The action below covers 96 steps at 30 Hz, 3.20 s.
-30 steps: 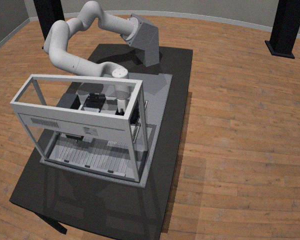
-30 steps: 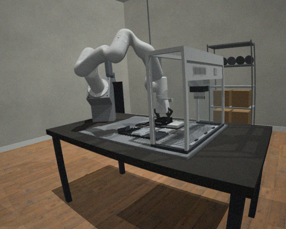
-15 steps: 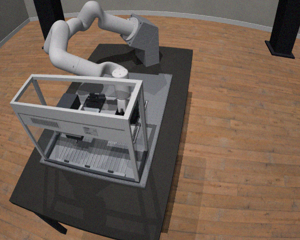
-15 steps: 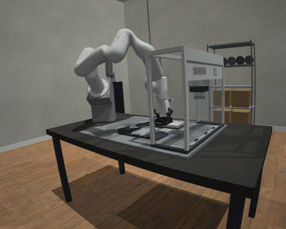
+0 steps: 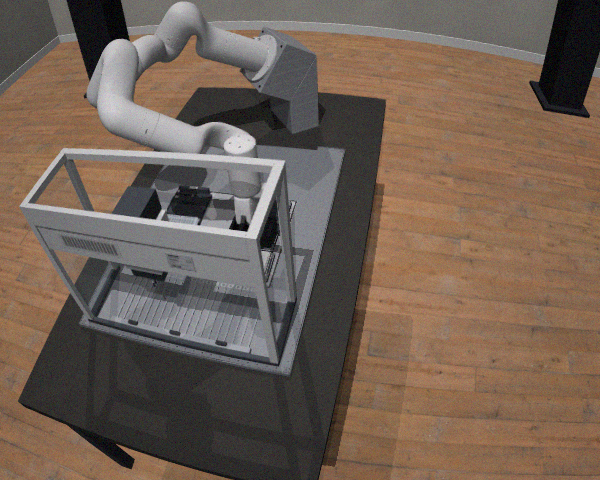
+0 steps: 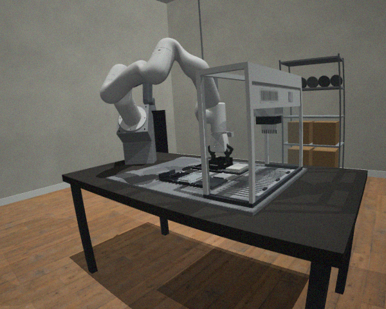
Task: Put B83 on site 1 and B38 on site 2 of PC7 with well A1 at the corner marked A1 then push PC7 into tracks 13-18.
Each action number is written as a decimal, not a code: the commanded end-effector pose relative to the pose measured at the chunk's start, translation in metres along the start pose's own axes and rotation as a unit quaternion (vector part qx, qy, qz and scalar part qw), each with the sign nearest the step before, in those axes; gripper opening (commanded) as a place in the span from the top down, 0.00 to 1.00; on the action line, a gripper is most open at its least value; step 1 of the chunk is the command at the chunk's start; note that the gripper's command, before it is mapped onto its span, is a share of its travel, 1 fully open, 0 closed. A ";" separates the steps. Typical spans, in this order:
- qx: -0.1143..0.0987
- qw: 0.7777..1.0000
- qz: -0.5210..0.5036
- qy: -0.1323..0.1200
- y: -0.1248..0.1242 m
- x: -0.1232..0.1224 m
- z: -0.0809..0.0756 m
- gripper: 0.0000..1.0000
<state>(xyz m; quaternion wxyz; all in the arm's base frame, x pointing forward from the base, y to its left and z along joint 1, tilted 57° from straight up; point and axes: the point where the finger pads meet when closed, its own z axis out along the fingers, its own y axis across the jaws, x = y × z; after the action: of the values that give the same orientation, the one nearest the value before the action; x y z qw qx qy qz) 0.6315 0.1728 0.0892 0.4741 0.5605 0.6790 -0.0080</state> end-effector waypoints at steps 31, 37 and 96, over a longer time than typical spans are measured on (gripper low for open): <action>-0.001 1.000 0.000 0.000 0.001 0.000 -0.017 1.00; -0.001 1.000 0.000 0.000 0.001 0.000 -0.027 1.00; -0.001 1.000 0.000 0.000 0.001 0.000 -0.114 1.00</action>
<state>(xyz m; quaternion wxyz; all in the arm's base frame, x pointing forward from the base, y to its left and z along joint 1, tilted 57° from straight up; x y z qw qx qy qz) 0.5626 0.2318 0.1490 0.4740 0.5605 0.6790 -0.0079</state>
